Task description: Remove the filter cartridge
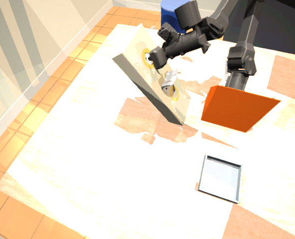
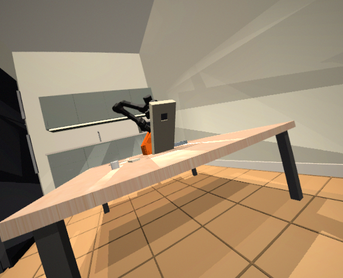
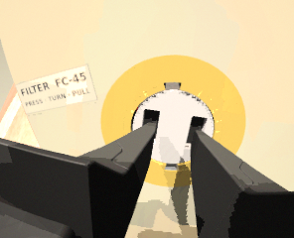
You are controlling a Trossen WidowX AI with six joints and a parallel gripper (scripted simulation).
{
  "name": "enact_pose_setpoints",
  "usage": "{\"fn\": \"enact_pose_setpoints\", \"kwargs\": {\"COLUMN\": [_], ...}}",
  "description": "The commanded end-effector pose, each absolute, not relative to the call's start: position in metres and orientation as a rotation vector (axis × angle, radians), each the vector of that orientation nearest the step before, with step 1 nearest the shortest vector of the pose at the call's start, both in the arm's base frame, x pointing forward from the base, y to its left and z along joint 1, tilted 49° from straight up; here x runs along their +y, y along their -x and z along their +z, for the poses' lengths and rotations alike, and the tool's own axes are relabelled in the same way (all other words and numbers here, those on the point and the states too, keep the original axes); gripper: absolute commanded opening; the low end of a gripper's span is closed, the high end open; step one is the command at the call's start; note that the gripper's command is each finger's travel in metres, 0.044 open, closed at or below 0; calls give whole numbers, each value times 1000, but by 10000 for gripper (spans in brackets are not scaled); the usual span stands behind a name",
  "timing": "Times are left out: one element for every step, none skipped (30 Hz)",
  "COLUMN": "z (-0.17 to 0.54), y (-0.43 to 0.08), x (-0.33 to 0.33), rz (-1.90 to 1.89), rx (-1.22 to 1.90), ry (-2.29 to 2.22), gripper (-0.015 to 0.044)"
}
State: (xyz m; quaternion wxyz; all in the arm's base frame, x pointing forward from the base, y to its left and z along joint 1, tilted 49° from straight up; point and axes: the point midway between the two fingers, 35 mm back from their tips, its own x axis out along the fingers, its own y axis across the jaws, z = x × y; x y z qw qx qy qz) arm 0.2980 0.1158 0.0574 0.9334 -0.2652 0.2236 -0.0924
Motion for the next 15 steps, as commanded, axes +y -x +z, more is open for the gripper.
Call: {"fn": "enact_pose_setpoints", "kwargs": {"z": [53, 53, 53, 53, 53, 53, 53, 53, 53, 54, 54, 54, 54, 55, 55], "y": [-297, -297, -297, -297, -297, -297, -297, -297, -297, -298, -298, -298, -298, -298, -298], "x": [116, 116, 116, 116, 116, 116, 116, 116, 116, 116, 116, 116, 116, 117, 117], "rz": [-184, -184, -184, -184, -184, -184, -184, -184, -184, -184, -184, -184, -184, -184, -184], "rx": [466, 466, 466, 466, 466, 466, 466, 466, 466, 466, 466, 466, 466, 466, 466], "ry": [554, 554, 554, 554, 554, 554, 554, 554, 554, 554, 554, 554, 554, 554, 554], "gripper": [96, 96, 96, 96, 96, 96, 96, 96, 96, 96, 96, 96, 96, 96, 96]}}
